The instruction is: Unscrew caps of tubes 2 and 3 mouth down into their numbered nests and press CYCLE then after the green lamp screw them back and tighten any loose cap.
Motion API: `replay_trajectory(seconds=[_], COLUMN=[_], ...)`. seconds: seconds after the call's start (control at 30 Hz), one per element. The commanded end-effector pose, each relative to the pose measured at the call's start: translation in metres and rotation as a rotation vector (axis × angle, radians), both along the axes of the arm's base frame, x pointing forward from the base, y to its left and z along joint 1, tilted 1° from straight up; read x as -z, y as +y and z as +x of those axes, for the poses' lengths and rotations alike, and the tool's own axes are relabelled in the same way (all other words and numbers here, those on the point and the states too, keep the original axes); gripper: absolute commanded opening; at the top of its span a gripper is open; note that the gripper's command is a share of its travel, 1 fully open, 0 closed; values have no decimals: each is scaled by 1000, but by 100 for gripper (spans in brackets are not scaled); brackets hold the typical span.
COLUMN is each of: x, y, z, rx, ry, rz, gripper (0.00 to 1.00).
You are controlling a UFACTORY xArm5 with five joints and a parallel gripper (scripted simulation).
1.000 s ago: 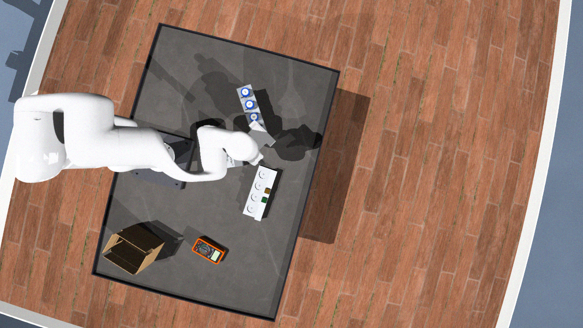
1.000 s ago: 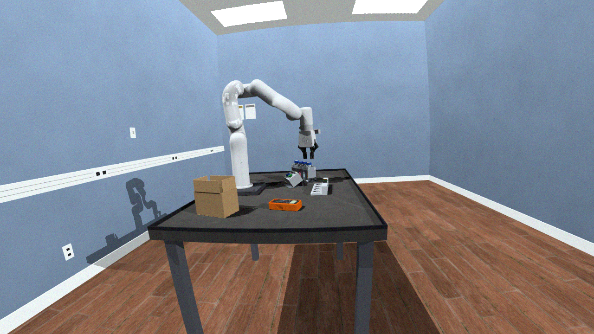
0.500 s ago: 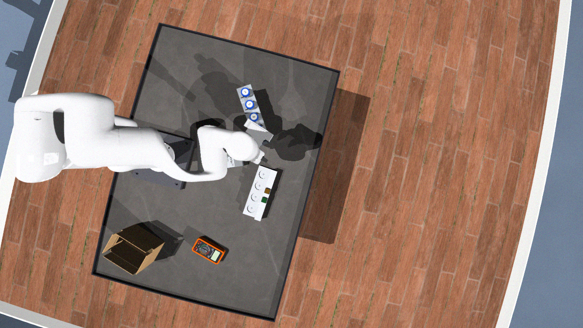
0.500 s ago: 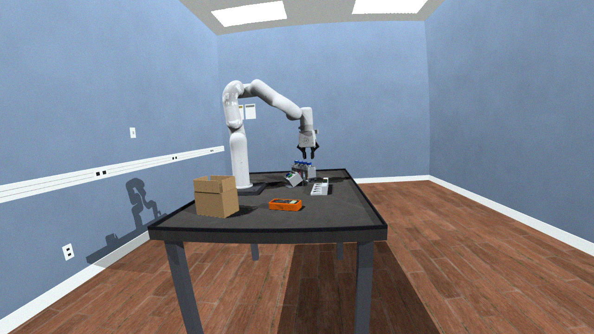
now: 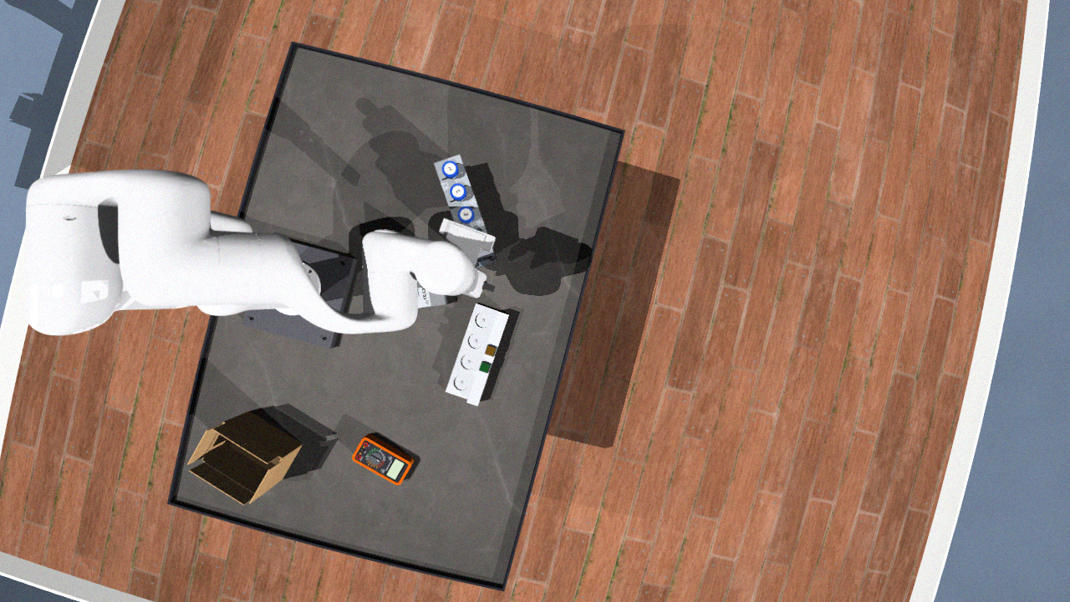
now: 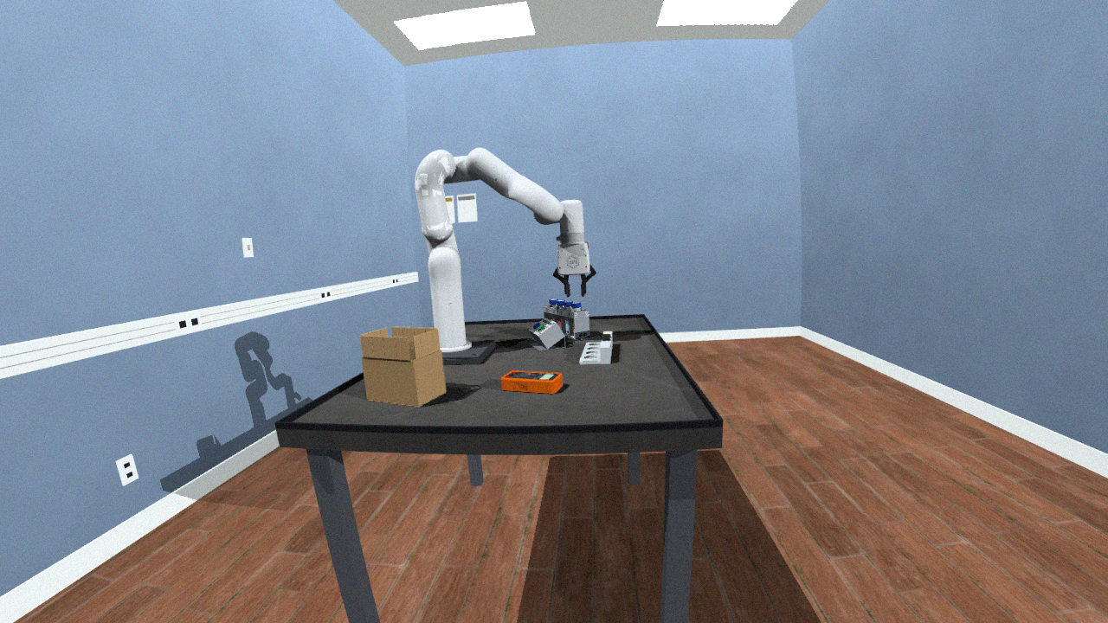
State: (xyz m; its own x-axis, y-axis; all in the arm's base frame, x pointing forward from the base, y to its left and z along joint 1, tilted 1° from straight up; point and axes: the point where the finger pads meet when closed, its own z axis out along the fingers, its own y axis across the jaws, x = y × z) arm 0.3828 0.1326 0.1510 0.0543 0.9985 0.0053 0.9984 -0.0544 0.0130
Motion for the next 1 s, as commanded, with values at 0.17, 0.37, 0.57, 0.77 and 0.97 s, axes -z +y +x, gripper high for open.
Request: replay_trajectory(seconds=[0.17, 0.37, 0.57, 0.77, 0.97], x=[-1, -1, -1, -1, -1], y=[0, 0, 0, 0, 0], z=[1, 1, 1, 1, 1], rx=[-130, -230, -330, -397, -497], ry=[-4, -3, -2, -2, -1], rz=[-6, -9, -11, -13, -16], gripper=[46, 46, 46, 46, 46])
